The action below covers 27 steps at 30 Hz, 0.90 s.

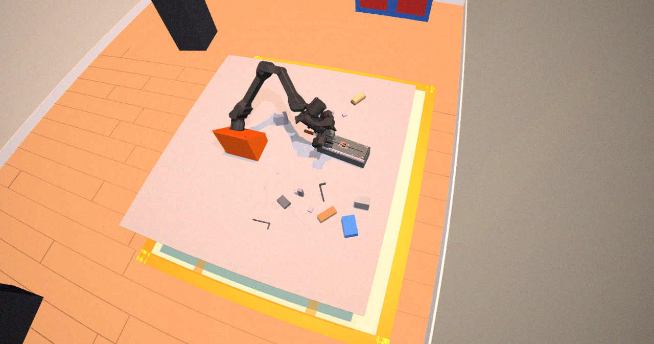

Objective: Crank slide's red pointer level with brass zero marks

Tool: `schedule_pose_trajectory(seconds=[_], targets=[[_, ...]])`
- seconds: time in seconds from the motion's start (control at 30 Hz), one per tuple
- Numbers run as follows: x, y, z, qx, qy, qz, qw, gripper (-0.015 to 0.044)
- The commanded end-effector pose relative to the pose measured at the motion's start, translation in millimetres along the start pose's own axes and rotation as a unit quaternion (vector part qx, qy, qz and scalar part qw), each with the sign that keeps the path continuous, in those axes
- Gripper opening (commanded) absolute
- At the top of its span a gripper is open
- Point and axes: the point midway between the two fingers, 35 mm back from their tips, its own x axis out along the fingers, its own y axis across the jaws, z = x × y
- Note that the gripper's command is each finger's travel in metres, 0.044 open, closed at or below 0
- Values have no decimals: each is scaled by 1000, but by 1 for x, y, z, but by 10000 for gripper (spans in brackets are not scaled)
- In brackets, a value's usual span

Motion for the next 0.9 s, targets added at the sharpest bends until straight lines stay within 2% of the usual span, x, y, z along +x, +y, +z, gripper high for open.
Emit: schedule_pose_trajectory(seconds=[0.0, 0.3, 0.87], targets=[[0, 0, 0, 0, 0, 0, 1000, 230], [0, 0, 0, 0, 0, 0, 1000, 0], [0, 0, 0, 0, 0, 0, 1000, 0]])
